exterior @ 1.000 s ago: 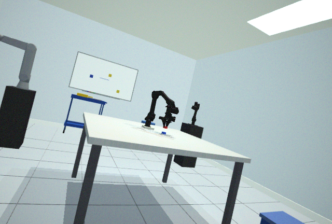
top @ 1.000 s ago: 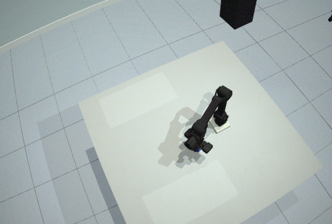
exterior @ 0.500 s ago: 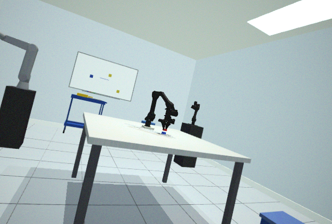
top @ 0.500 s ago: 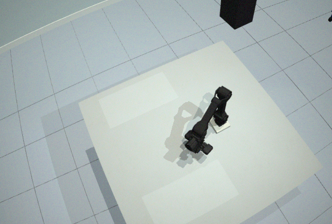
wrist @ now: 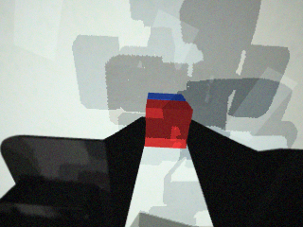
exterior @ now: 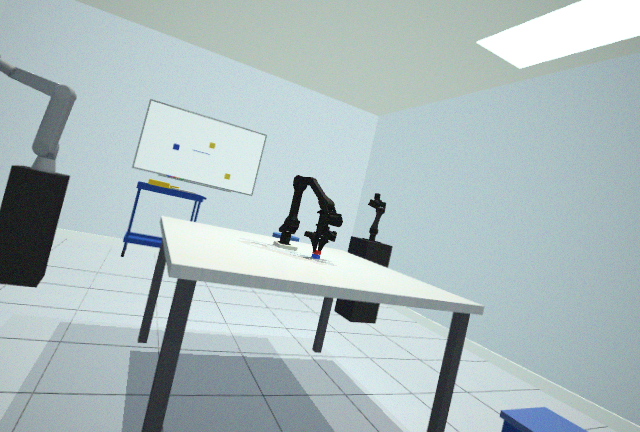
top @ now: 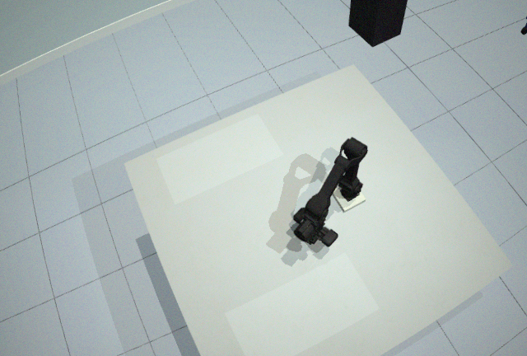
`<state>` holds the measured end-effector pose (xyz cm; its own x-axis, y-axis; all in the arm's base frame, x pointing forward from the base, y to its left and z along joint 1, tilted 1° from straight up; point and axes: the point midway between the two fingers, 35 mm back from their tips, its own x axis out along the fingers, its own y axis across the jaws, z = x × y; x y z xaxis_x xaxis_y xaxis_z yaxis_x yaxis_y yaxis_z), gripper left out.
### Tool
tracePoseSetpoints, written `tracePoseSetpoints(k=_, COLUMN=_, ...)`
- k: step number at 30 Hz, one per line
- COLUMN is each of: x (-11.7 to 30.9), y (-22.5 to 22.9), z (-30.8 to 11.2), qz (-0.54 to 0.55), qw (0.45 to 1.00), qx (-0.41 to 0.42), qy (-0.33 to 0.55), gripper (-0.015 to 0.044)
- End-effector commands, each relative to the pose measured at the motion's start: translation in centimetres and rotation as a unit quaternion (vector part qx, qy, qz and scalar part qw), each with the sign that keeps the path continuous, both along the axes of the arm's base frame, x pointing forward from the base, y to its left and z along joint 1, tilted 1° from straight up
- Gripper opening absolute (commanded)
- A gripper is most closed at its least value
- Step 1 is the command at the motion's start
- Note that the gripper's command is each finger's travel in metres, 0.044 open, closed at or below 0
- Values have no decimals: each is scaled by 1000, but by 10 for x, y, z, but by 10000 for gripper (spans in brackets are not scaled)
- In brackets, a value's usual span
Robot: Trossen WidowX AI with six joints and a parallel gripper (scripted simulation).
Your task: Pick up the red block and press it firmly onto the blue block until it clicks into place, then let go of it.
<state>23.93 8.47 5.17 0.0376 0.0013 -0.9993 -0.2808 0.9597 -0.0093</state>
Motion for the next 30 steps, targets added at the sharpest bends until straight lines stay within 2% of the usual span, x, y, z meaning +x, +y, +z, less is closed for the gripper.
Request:
tracePoseSetpoints(k=1, x=0, y=0, z=-2, qz=3, qw=1000, qx=-1, qy=0, gripper=0)
tracePoseSetpoints(k=19, x=0, y=0, z=-4, qz=1, qw=1000, qx=0, qy=0, gripper=0)
tracePoseSetpoints(k=27, x=0, y=0, z=-4, qz=1, qw=1000, qx=0, qy=0, gripper=210)
tracePoseSetpoints(k=30, x=0, y=0, z=-4, qz=1, qw=1000, qx=0, qy=0, gripper=220)
